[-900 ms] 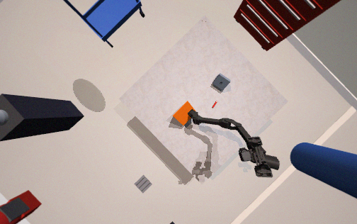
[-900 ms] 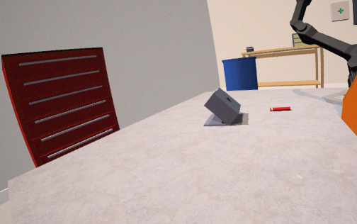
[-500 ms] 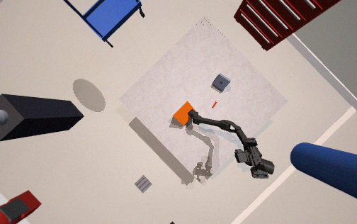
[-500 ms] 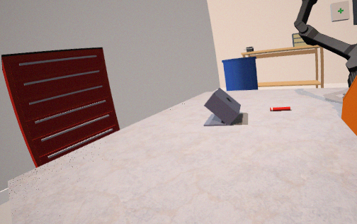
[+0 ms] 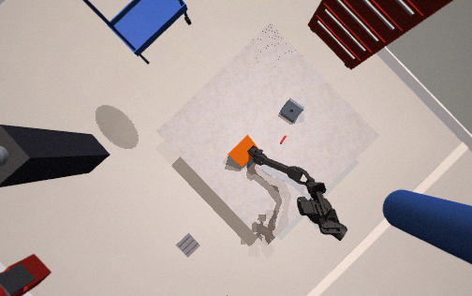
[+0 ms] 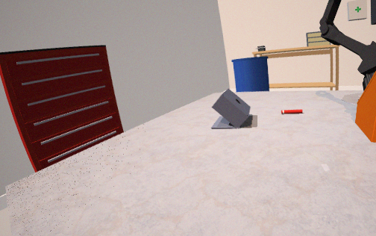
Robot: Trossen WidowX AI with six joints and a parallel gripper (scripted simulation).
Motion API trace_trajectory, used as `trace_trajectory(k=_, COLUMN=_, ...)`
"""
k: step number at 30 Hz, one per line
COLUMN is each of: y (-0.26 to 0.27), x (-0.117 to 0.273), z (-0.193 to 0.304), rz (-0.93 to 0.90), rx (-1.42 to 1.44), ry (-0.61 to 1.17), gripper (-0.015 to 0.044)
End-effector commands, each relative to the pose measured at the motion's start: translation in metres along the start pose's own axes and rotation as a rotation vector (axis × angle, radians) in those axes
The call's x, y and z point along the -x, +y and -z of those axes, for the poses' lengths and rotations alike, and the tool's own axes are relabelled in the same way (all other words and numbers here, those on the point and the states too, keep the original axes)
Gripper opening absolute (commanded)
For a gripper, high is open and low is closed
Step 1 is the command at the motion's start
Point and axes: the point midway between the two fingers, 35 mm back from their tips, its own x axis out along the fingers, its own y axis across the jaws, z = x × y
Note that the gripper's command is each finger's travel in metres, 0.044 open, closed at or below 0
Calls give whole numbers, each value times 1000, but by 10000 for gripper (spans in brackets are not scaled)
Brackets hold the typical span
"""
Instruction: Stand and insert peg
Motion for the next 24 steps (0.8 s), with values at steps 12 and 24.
trace_trajectory(k=12, y=35, x=-43, z=-19, rz=-175, rx=-48, ry=141, gripper=440)
trace_trajectory(k=24, y=73, x=-78, z=-27, rz=-288, rx=-177, ry=240, gripper=440)
